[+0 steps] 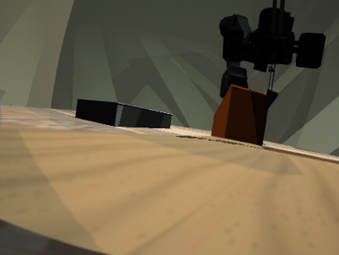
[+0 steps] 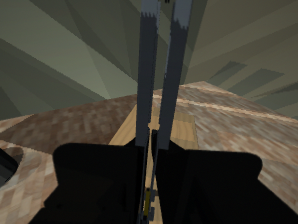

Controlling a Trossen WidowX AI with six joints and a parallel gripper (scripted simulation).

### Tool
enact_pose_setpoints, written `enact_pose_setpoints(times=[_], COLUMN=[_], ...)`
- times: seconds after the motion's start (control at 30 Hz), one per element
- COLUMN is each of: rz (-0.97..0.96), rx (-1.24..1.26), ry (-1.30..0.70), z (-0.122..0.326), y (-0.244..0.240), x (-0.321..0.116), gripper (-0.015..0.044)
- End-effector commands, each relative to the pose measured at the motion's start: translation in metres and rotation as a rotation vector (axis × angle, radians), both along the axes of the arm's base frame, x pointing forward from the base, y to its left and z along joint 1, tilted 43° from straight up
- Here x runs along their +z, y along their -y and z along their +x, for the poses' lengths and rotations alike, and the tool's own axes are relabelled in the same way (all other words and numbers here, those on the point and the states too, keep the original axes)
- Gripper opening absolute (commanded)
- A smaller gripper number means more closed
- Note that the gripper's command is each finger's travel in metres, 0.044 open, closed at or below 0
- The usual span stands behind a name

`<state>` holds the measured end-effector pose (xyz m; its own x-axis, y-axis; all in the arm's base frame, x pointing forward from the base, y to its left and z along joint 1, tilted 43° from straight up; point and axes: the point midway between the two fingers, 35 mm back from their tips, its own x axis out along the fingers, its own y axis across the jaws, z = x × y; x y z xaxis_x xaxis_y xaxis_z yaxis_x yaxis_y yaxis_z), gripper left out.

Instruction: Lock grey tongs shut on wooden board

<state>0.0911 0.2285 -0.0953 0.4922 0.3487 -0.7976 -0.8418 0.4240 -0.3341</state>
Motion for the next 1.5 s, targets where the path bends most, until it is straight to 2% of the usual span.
enact_pose_setpoints(times=[0.0, 0.4, 1.47], rz=[0.005, -0.018, -0.467], rx=[0.001, -0.005, -0.149], ry=[0.009, -0.001, -0.217], z=[0.001, 0.002, 0.012], y=[-0.001, -0.003, -0.025], x=[0.001, -0.003, -0.048], gripper=[-0.015, -0.015, -0.015])
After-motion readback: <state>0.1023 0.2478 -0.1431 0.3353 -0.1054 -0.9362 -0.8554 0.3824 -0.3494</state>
